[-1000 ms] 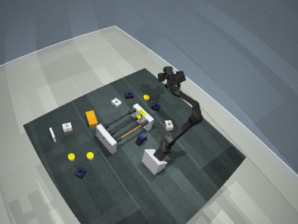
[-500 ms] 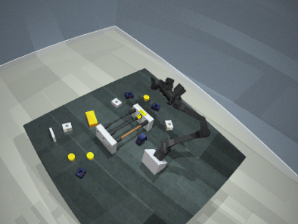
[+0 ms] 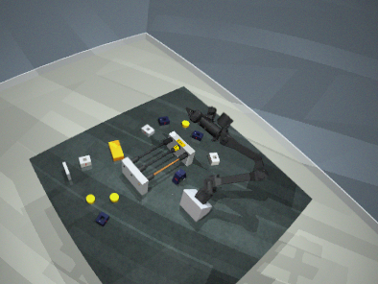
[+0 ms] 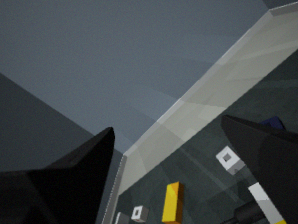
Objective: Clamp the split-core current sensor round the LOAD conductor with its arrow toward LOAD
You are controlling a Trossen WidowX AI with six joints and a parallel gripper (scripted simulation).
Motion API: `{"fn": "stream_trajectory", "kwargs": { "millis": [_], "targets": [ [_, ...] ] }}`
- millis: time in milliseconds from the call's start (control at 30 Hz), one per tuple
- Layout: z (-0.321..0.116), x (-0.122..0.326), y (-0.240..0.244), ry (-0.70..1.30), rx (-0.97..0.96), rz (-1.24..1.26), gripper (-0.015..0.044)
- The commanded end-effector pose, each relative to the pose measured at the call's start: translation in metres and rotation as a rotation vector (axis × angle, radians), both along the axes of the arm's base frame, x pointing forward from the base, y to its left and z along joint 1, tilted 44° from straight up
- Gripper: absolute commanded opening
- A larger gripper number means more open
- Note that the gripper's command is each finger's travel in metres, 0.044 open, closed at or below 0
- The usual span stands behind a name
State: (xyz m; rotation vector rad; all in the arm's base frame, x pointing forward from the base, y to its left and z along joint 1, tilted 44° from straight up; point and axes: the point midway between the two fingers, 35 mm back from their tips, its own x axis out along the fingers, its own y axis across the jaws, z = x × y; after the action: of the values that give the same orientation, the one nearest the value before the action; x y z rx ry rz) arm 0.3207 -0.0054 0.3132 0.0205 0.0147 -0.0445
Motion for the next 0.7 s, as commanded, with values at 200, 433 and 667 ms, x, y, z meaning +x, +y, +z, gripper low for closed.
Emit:
{"fn": "stream_trajectory", "kwargs": {
  "millis": [200,433,667],
  "targets": [
    [-0.109,0.01,-0.036,0.623,0.041,-0.448,0.044],
    [-0.13,-0.023,-0.062,0.951,-0.322,-0.86,0.044],
    [-0.13,-0.024,-0.063,0.956,-0.336,-0.868,0.044]
  ]
}}
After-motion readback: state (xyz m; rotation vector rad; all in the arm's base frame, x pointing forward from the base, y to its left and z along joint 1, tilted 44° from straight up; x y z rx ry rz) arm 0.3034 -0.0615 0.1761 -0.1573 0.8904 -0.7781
